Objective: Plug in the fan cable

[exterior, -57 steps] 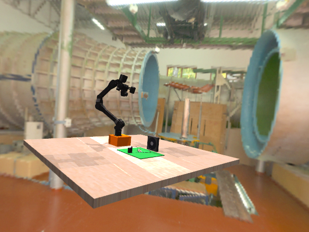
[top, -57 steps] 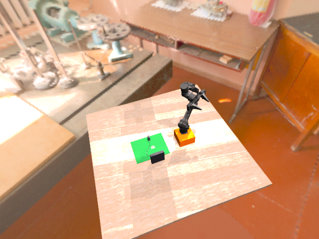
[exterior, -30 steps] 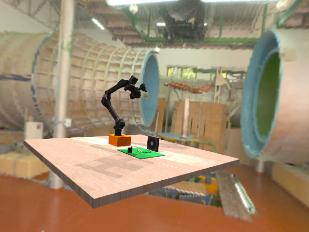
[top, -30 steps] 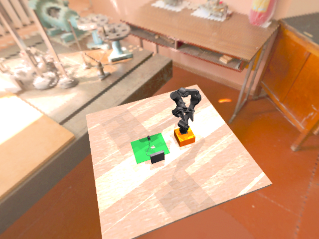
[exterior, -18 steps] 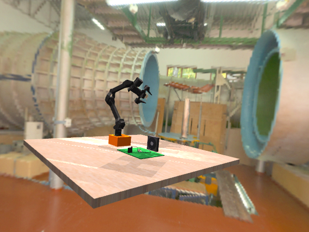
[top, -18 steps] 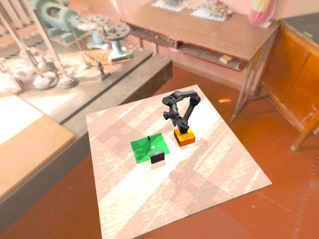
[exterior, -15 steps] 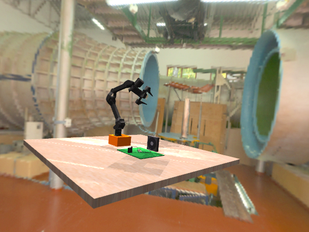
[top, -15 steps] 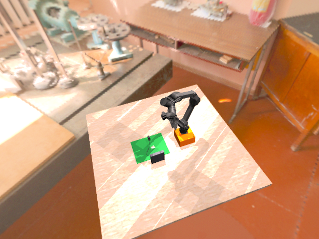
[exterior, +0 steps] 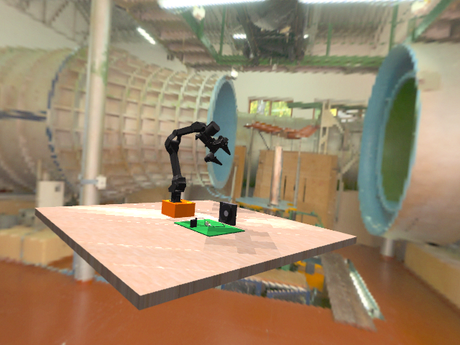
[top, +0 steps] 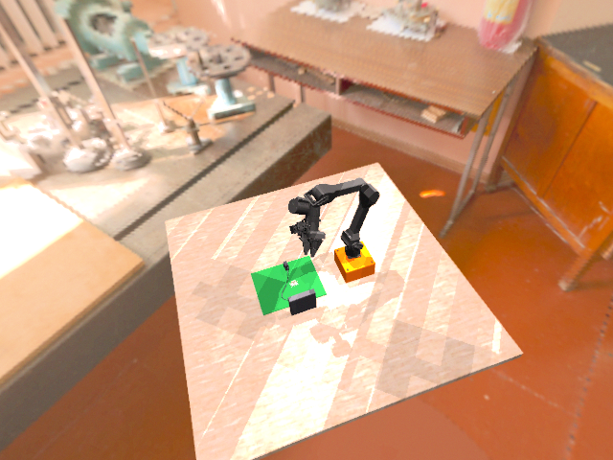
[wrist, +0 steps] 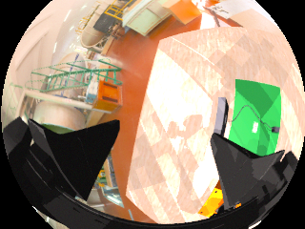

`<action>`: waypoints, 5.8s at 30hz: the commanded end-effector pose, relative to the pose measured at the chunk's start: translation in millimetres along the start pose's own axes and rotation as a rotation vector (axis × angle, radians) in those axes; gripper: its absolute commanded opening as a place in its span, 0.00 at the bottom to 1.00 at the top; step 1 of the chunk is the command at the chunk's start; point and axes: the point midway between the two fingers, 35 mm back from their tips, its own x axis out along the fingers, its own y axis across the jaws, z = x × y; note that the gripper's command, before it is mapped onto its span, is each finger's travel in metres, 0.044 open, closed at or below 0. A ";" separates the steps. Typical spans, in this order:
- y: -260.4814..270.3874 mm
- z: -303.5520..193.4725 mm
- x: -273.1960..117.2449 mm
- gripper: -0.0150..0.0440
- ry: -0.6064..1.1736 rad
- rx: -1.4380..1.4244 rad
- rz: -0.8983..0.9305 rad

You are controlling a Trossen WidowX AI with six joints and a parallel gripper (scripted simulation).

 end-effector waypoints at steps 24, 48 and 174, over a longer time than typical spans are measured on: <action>-219.7 59.5 11.4 1.00 0.534 -1.208 -0.449; -297.3 47.3 -4.5 1.00 0.925 -1.594 -0.293; -303.9 -2.9 118.7 0.25 0.502 -0.393 -0.698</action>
